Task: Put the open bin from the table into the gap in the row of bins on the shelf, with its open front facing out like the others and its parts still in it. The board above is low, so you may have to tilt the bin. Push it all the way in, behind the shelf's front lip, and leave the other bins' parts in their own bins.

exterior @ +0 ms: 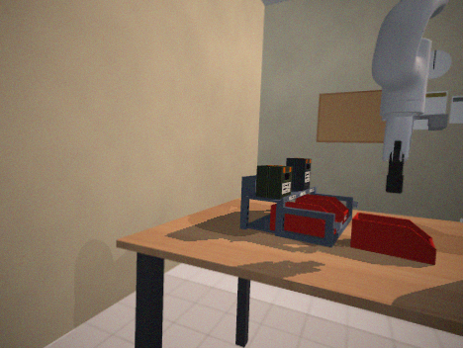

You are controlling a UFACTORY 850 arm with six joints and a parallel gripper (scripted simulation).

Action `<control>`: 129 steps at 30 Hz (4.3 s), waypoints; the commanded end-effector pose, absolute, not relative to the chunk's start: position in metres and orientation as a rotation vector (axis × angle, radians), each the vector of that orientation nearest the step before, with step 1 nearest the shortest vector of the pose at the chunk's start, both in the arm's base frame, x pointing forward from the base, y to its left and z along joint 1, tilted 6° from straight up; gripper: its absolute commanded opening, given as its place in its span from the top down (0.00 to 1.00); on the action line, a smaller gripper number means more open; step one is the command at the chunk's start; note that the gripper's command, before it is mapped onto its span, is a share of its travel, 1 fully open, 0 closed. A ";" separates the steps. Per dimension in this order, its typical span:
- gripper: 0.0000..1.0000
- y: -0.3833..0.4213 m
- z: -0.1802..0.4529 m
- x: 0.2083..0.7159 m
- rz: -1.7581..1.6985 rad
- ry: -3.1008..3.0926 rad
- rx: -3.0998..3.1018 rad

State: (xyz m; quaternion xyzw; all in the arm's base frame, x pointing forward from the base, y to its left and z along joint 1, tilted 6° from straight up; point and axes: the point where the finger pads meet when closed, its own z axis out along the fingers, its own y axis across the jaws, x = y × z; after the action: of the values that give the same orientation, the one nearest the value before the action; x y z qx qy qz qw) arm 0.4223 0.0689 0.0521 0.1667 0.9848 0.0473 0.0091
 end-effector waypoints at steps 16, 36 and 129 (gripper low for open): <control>0.71 0.069 0.053 0.423 0.148 3.075 0.520; 0.71 0.072 0.023 0.424 0.148 3.075 0.520; 0.71 0.076 -0.022 0.426 0.148 3.075 0.520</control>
State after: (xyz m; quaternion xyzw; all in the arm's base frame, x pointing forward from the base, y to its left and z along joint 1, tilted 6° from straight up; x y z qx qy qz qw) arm 0.4247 0.0752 -0.0166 0.1665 0.9849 0.0461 0.0037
